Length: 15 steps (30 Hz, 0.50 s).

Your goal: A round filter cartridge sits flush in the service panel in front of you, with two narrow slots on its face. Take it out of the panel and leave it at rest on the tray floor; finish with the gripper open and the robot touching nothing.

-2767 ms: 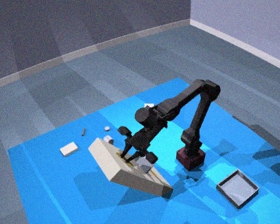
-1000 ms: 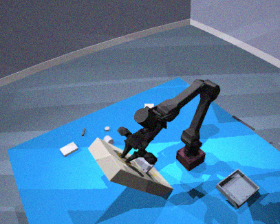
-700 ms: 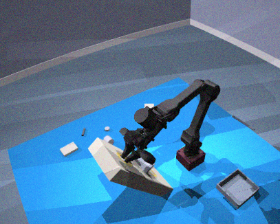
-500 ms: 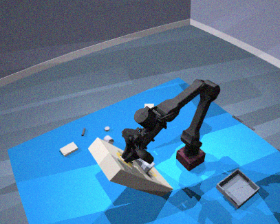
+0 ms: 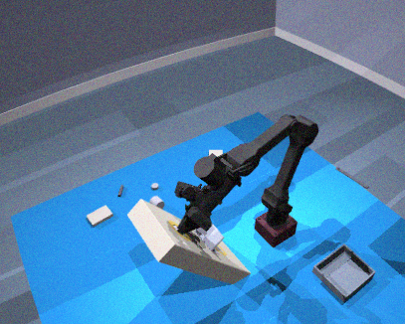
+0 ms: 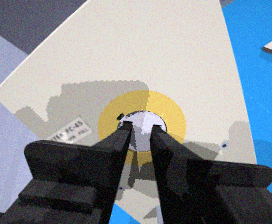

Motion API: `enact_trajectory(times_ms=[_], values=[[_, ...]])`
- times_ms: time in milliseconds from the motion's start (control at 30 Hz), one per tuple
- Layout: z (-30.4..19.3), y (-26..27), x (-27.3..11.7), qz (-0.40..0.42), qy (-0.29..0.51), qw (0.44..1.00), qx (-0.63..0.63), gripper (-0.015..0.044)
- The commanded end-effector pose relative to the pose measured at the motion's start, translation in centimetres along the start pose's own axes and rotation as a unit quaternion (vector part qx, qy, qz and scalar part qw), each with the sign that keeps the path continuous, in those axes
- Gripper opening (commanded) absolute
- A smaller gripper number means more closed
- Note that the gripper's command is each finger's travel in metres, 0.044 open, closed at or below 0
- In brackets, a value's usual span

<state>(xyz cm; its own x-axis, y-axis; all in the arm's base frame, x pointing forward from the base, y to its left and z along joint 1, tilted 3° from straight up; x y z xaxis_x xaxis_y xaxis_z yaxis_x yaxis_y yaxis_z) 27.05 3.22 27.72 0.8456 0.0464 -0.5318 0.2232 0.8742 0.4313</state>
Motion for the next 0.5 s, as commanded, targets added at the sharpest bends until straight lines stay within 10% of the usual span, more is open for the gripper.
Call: enact_trajectory(times_ms=[0,467], values=[[0.04,0.09,0.58,0.002,0.0,0.998,0.067,0.0],[0.04,0.09,0.52,0.002,0.001,0.952,0.306,0.0]])
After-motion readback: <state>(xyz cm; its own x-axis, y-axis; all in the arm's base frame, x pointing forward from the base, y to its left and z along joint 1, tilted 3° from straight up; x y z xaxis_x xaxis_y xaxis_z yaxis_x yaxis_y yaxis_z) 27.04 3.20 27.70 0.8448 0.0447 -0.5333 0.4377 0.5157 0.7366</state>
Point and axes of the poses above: the point midway between the two fingers, 35 mm back from their tips, its own x axis out along the fingers, its own y axis across the jaws, z = x × y, the point moved 8 cm from there along -x, back along the fingers, and after that the axes turned 7 degrees about -x, right-handed, at the moved point
